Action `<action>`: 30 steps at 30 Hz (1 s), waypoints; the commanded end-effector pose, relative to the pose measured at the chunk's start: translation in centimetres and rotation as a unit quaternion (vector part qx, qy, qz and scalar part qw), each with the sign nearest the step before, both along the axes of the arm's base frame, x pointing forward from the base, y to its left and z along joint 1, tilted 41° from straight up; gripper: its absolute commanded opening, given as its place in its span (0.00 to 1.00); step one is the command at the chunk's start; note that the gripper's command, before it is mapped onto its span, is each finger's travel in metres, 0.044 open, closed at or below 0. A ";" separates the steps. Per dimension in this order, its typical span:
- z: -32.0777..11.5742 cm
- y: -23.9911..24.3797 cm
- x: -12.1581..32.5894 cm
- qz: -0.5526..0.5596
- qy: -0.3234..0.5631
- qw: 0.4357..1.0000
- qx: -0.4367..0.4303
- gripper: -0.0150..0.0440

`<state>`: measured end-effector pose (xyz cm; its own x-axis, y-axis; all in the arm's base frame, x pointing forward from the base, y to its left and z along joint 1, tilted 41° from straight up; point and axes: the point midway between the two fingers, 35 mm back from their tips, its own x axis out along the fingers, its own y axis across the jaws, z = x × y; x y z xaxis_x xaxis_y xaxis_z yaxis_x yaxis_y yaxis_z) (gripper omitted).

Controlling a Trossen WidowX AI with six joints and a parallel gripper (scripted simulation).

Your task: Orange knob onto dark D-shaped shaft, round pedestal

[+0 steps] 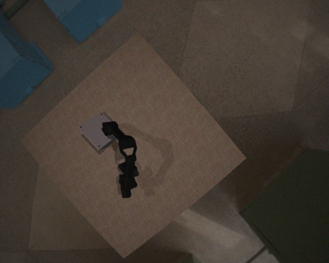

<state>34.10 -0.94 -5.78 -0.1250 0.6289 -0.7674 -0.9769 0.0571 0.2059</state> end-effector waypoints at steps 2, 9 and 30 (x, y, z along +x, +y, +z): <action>-0.4 0.3 -0.1 -0.004 0.001 1.000 0.001 0.25; -0.8 0.6 -0.2 -0.004 0.001 1.000 0.001 0.25; -0.6 0.6 -0.1 0.001 0.000 1.000 0.000 0.88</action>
